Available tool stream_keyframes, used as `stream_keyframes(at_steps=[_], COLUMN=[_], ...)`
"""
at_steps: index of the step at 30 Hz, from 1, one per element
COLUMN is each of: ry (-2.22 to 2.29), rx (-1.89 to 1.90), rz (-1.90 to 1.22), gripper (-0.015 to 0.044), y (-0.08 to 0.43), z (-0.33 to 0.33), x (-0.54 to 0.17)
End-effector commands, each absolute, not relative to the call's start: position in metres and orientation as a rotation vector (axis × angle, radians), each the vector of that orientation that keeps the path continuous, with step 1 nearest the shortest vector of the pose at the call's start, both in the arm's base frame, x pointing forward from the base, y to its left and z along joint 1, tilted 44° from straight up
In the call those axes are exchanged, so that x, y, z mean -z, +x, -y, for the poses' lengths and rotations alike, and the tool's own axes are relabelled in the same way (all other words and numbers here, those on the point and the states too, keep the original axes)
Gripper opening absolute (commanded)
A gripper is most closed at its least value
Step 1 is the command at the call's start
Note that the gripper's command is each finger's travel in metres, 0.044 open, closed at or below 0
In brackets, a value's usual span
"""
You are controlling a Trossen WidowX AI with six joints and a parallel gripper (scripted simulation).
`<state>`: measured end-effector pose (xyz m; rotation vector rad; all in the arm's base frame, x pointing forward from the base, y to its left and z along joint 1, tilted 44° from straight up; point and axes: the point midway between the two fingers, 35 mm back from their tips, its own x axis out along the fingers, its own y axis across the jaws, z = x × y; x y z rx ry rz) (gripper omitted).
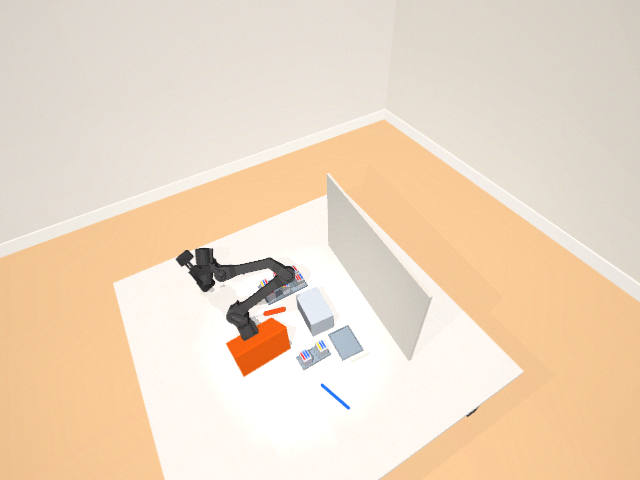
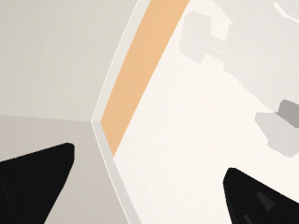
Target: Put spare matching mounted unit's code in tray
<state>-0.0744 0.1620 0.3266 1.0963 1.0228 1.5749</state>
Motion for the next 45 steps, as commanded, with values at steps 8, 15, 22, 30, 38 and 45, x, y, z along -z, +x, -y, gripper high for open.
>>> stream_keyframes(at_steps=[8,15,22,30,38,45], ry=[1.086,0.875,0.587,0.275,0.012,-0.143], rx=[-1.574,-1.530,-1.396,-1.183,-0.957,-0.769], rz=[-1.005,-0.738,-0.527,-0.430,-0.479,-0.626], gripper=[0.0440,0.0440,0.0440,0.0440,0.0440,0.0440], y=[-0.074,-0.067,-0.042,0.018,0.108,0.203], z=[-0.163,-0.191,-0.234,-0.280,-0.305,-0.294], x=[-0.327,-0.337,-0.339,-0.331,-0.309,-0.278])
